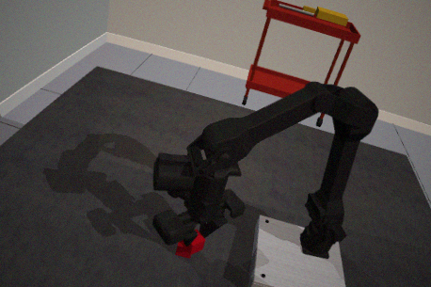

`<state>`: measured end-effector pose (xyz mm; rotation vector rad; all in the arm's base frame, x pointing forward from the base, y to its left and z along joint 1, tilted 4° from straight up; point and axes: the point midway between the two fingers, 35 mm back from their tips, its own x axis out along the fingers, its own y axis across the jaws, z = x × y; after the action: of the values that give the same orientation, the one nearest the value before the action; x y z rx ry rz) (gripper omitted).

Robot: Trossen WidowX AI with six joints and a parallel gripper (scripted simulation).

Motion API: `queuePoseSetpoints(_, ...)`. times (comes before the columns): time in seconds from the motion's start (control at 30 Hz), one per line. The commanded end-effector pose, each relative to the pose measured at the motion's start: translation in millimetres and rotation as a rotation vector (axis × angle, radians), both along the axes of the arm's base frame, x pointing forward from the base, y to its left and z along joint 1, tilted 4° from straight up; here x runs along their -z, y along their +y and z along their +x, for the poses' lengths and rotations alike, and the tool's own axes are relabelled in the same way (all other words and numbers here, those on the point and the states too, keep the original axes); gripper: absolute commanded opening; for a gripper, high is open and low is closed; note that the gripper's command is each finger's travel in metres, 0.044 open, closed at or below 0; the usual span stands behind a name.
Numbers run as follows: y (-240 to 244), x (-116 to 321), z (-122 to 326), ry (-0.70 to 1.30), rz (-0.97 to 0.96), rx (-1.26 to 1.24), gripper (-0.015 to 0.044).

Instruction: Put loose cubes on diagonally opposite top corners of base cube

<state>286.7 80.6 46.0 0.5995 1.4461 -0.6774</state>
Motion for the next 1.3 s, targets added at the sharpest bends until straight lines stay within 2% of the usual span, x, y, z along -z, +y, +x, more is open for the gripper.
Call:
queuePoseSetpoints(0.0,0.4,1.7,0.4,-0.001,0.003,-0.007,0.0105)
queuePoseSetpoints(0.43,0.4,2.0,0.4,-0.001,0.003,-0.007,0.0105)
queuePoseSetpoints(0.57,0.4,2.0,0.4,-0.001,0.003,-0.007,0.0205)
queuePoseSetpoints(1.27,1.4,-25.7,-0.1,0.0,0.0,-0.001,0.0205)
